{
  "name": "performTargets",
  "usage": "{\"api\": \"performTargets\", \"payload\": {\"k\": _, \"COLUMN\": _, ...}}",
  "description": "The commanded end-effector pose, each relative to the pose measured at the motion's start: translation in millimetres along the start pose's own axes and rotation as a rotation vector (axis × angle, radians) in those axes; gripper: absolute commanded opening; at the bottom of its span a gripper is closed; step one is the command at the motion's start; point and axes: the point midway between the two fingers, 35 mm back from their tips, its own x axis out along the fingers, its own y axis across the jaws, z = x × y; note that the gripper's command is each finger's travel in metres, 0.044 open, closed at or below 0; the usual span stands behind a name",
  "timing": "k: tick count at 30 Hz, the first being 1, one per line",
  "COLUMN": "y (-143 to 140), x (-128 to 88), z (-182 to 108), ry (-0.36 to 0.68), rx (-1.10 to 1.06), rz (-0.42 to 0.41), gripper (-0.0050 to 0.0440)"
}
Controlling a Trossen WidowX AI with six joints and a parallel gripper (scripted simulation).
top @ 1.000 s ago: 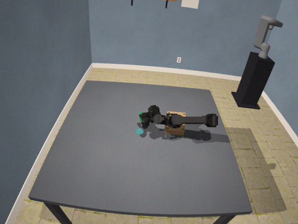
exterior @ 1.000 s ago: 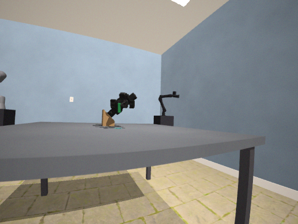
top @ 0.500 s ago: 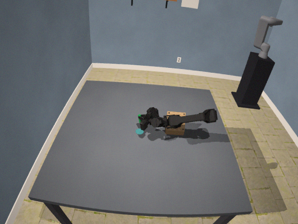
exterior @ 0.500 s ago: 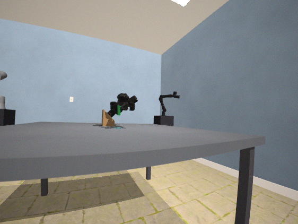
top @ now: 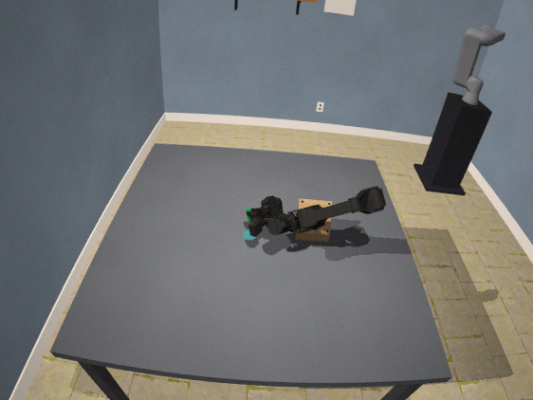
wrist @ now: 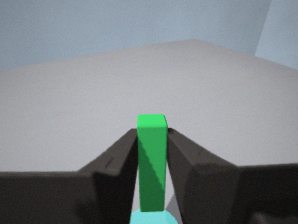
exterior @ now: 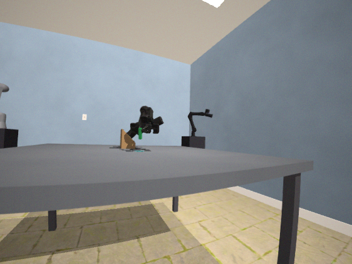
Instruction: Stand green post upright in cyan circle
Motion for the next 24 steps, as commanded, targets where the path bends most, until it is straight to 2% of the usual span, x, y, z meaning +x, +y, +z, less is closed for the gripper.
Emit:
{"api": "performTargets", "payload": {"k": 1, "y": -0.7, "x": 2.7, "z": -5.6, "ry": -0.009, "rx": 0.004, "rz": -0.009, "gripper": 0.0022}}
{"api": "performTargets", "payload": {"k": 24, "y": -1.8, "x": 4.3, "z": -34.0, "ry": -0.052, "rx": 0.003, "rz": -0.007, "gripper": 0.0022}}
